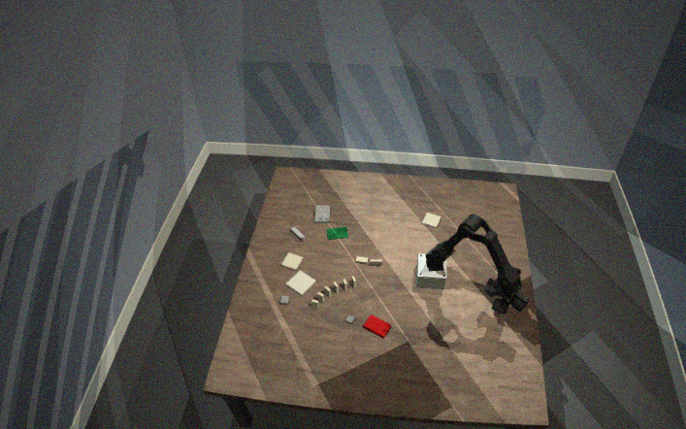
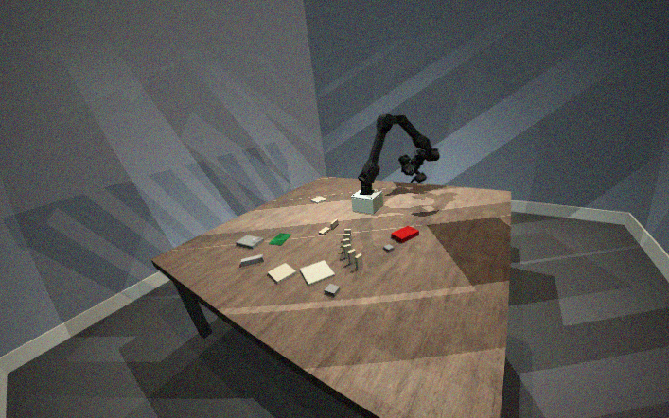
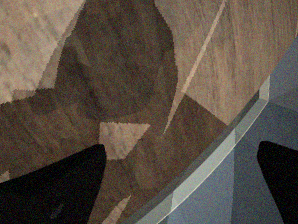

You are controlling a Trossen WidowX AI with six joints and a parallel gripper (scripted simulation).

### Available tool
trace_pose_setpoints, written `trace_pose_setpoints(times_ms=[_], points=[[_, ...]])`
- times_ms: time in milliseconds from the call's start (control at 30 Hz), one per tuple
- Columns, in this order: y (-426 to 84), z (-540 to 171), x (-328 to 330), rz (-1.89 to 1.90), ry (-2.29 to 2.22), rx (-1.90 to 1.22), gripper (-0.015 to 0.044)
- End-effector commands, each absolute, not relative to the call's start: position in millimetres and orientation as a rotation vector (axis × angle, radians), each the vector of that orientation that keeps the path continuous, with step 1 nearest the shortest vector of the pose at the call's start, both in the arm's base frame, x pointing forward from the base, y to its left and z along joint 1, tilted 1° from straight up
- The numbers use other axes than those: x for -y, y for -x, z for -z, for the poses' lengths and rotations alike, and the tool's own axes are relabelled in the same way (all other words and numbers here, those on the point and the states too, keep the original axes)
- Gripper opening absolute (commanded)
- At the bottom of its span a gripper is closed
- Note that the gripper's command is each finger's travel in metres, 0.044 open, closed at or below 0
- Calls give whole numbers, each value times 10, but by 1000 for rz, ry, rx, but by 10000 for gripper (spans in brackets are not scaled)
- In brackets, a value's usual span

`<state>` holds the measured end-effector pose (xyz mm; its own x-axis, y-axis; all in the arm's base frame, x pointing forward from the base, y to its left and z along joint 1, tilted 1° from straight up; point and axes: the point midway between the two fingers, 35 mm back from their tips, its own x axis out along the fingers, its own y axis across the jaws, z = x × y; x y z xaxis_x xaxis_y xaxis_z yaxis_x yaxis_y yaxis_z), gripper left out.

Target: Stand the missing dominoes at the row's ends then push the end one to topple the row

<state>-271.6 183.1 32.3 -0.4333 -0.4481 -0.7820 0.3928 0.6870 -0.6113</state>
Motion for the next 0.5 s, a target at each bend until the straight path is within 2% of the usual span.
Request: trace_pose_setpoints(times_ms=[0,133,467], points=[[2707,-323,-1844,940,42,-1789,426],[2487,-315,-2134,878,-5,-1853,440],[1171,-287,-3008,677,-254,-1943,440]])
